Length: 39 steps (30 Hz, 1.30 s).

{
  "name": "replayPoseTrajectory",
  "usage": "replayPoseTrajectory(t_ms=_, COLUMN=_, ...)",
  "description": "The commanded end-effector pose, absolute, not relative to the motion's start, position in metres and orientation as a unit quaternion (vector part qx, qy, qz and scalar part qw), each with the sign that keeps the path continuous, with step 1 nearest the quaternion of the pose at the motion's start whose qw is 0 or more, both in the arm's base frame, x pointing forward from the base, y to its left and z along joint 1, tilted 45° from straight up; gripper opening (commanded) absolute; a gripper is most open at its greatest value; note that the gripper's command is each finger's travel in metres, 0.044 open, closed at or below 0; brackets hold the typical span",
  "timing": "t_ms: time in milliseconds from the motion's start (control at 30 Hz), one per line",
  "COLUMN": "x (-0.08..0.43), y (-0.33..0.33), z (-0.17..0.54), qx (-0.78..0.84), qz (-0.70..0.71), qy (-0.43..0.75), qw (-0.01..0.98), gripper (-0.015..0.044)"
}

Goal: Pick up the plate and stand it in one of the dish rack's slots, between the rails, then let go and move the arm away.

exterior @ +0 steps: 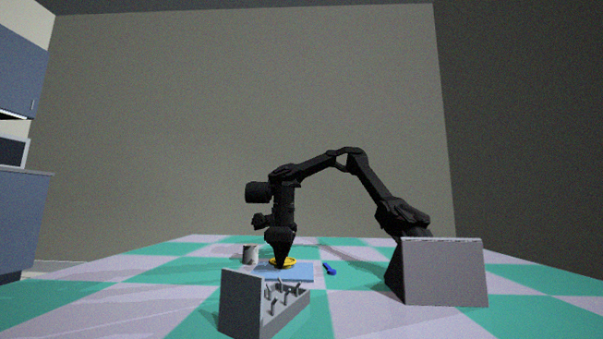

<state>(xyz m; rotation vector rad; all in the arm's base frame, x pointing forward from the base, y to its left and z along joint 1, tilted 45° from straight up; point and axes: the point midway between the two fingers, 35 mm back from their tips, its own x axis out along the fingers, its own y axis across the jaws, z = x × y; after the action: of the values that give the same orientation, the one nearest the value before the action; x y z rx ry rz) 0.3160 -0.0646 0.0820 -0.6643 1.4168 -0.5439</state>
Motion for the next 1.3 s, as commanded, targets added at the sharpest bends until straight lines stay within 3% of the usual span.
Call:
replayPoseTrajectory(t_ms=0, x=0.315, y=-0.068, z=0.079, qx=-0.299, qz=-0.243, qy=0.630, qw=0.674, gripper=0.0400)
replayPoseTrajectory(t_ms=267, x=0.315, y=-0.068, z=0.079, qx=-0.299, qz=-0.243, qy=0.630, qw=0.674, gripper=0.0398)
replayPoseTrajectory(t_ms=633, x=0.315, y=-0.068, z=0.079, qx=-0.299, qz=-0.243, qy=0.630, qw=0.674, gripper=0.0325)
replayPoseTrajectory(t_ms=1033, x=0.321, y=-0.028, z=0.115, qx=-0.305, qz=-0.226, qy=0.620, qw=0.687, gripper=0.0010)
replayPoseTrajectory(t_ms=1267, x=0.321, y=0.000, z=0.140, qx=-0.310, qz=-0.215, qy=0.614, qw=0.694, gripper=0.0000)
